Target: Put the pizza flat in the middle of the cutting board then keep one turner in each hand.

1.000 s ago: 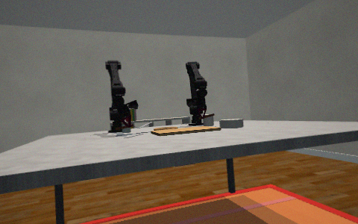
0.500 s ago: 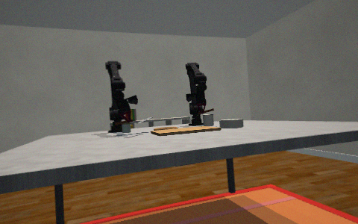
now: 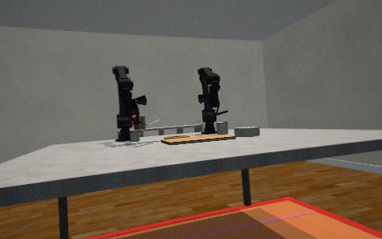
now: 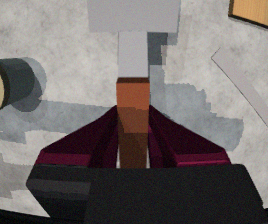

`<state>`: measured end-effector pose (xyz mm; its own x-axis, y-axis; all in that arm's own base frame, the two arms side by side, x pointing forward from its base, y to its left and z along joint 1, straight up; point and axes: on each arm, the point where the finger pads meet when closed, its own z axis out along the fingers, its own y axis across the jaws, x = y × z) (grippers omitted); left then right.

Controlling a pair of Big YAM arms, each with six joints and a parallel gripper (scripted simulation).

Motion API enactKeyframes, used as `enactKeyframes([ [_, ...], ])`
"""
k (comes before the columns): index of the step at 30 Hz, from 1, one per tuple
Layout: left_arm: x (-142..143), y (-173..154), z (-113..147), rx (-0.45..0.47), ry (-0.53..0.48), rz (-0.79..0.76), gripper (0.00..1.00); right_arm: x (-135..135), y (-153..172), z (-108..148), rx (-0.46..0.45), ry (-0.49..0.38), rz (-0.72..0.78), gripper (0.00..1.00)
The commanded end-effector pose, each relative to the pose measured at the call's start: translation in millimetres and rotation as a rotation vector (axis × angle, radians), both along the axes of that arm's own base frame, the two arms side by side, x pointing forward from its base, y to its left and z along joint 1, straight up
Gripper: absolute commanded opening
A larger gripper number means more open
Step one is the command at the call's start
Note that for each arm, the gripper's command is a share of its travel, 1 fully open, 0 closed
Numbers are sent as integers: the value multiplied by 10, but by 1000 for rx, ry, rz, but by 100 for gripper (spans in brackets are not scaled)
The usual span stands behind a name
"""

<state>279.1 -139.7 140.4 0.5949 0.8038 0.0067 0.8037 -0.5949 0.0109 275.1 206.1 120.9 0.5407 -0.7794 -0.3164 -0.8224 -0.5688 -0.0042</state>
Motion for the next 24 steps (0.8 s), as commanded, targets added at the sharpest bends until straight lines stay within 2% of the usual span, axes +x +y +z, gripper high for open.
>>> enactKeyframes([
  [1,166,-124,186,-22,-41,-5,6,137,101,112,13,-20,-3,6],
  [3,86,-76,85,-17,-32,-4,6,58,49,52,0,7,-4,6],
  [4,-95,-26,119,-2,-21,93,6,168,195,217,-20,-55,38,6],
  [7,-203,-21,161,11,-28,147,6,218,342,340,-82,-113,77,6],
  [9,-237,-40,231,13,-42,183,6,265,411,400,-112,-171,159,6],
  [13,-406,-9,216,39,-37,255,6,307,439,415,-202,-239,224,6],
  [15,-472,-4,221,52,-36,290,6,347,565,527,-237,-288,250,6],
  [16,-417,-34,253,49,-42,229,6,353,517,494,-252,-288,246,6],
  [18,-417,-34,253,49,-42,229,6,353,517,494,-252,-288,246,6],
  [19,-537,1,237,60,-39,326,6,374,633,583,-278,-328,286,6],
  [24,-686,-2,285,81,-45,411,6,369,865,708,-383,-423,332,6],
])
